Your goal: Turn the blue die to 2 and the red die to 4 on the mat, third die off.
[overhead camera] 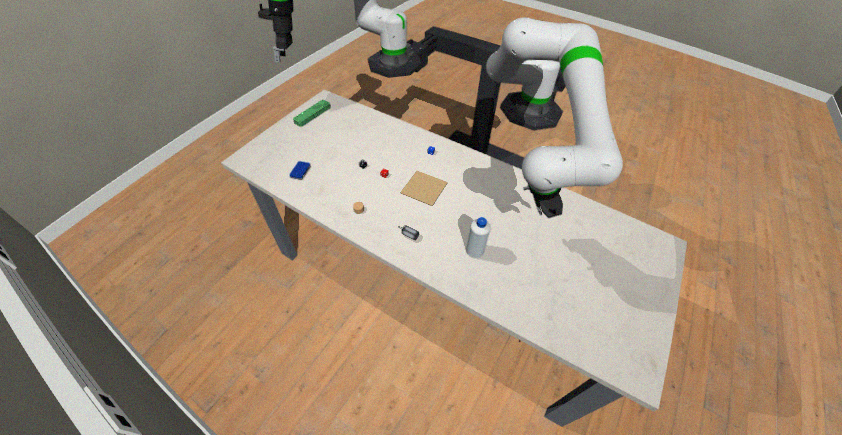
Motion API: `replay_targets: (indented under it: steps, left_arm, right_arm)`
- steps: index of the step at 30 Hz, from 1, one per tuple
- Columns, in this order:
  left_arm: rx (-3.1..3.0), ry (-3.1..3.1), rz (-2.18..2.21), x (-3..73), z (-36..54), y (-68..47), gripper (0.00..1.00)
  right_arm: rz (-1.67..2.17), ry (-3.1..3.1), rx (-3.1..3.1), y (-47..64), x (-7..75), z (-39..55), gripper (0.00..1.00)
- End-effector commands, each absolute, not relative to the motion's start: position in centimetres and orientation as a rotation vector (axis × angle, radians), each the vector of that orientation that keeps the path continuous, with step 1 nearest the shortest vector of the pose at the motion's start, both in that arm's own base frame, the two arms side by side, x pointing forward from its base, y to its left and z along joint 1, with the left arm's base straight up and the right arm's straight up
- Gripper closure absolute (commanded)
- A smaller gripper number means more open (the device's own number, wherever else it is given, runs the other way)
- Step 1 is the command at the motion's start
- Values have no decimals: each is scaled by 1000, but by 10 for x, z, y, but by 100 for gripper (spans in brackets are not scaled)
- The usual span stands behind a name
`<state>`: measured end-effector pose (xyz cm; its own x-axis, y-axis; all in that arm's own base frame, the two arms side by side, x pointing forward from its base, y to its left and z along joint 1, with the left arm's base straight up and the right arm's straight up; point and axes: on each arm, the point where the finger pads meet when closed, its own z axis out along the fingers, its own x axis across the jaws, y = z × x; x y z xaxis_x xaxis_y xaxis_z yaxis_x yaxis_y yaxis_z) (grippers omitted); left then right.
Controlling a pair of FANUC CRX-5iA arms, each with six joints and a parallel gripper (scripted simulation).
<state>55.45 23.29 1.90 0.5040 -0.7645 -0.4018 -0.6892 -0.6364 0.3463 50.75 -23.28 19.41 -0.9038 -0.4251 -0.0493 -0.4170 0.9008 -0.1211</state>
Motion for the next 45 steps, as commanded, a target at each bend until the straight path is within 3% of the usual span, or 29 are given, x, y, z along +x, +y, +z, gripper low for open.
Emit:
replay_targets:
  steps: [1, 45]
  left_arm:
    - [2602, -1265, -800, 555, 20, 233, 0]
    - [2602, -1265, -800, 555, 20, 233, 0]
  right_arm:
    - [-167, 2988, -663, -233, 508, 195, 0]
    - [-157, 3034, -414, -261, 491, 199, 0]
